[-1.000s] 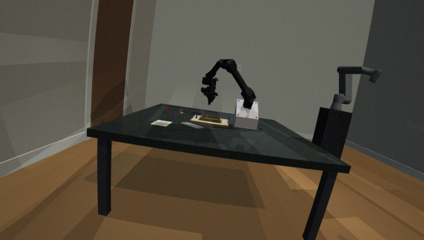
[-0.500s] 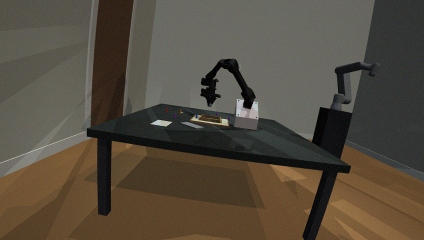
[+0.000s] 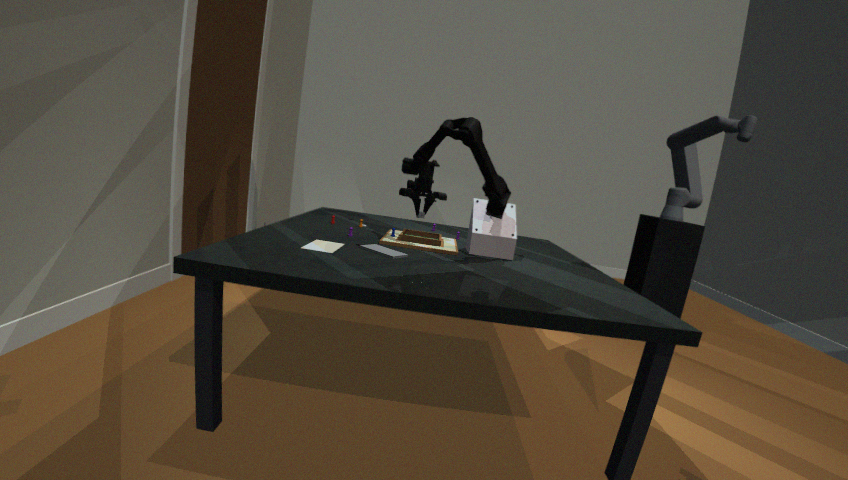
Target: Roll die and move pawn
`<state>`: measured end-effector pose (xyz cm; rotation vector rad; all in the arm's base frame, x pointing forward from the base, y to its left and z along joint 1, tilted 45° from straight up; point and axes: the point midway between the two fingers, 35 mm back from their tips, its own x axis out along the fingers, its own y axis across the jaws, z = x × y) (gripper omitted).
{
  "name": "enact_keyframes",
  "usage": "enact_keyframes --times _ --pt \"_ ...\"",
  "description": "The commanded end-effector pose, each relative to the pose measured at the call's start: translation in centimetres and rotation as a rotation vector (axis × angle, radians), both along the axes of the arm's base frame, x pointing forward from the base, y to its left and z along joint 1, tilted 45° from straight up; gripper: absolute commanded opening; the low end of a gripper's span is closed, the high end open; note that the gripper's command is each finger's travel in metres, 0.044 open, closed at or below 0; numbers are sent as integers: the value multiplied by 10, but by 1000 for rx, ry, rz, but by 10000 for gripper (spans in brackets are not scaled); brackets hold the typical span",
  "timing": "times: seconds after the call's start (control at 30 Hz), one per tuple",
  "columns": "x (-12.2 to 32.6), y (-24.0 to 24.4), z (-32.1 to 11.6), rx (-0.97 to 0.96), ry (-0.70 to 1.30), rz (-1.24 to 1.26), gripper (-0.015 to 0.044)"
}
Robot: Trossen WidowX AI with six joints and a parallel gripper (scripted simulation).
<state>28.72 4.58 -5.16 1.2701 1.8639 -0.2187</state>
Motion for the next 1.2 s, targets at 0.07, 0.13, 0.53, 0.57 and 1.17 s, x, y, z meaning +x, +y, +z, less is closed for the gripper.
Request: enact_keyframes --times 0.07,0.13,0.53,0.57,1.17 --pt "-7 13 10 -13 100 -114 0" --pt "-10 18 12 -18 137 -152 0" --pt "-24 36 22 -39 298 -311 0" --pt "-25 36 22 -44 298 -311 0" --pt "-37 39 6 -600 175 -335 0"
